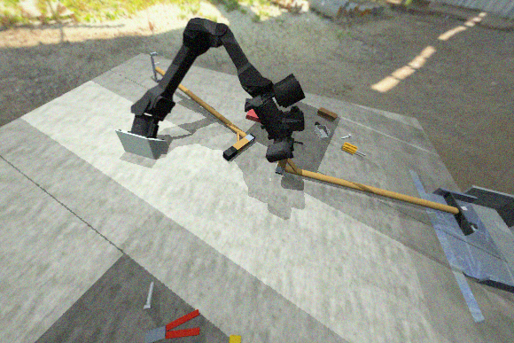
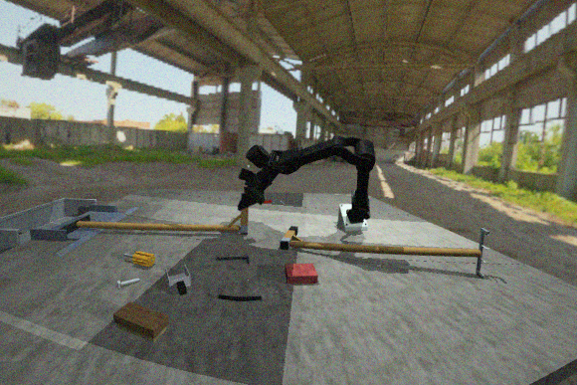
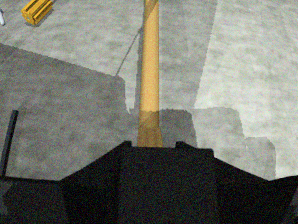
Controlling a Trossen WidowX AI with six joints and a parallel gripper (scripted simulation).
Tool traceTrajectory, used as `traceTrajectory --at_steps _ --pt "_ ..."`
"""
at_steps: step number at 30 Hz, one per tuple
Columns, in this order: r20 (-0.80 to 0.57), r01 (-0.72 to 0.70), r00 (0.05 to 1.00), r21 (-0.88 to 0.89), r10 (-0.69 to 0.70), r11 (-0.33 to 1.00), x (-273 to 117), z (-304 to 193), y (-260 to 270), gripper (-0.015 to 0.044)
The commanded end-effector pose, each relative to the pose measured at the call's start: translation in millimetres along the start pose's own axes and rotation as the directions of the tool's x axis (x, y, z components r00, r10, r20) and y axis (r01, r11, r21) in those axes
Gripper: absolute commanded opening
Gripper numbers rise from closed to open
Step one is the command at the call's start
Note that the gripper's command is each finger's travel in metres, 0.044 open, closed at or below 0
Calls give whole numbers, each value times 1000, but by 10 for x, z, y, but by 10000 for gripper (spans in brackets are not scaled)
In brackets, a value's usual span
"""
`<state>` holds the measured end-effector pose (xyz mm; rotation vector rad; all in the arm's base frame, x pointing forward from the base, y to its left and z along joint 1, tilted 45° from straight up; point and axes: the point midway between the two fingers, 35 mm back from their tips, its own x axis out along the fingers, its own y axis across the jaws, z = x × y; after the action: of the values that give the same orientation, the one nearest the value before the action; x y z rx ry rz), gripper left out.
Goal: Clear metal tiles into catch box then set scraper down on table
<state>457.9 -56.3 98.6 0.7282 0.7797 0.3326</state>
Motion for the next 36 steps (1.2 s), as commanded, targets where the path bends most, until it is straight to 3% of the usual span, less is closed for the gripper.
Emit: traceTrajectory --at_steps 1,36 --pt "7 4 1000 1 -4 1000 27 70 -6 0" --pt "9 3 1000 -1 -3 1000 293 433 -29 0"
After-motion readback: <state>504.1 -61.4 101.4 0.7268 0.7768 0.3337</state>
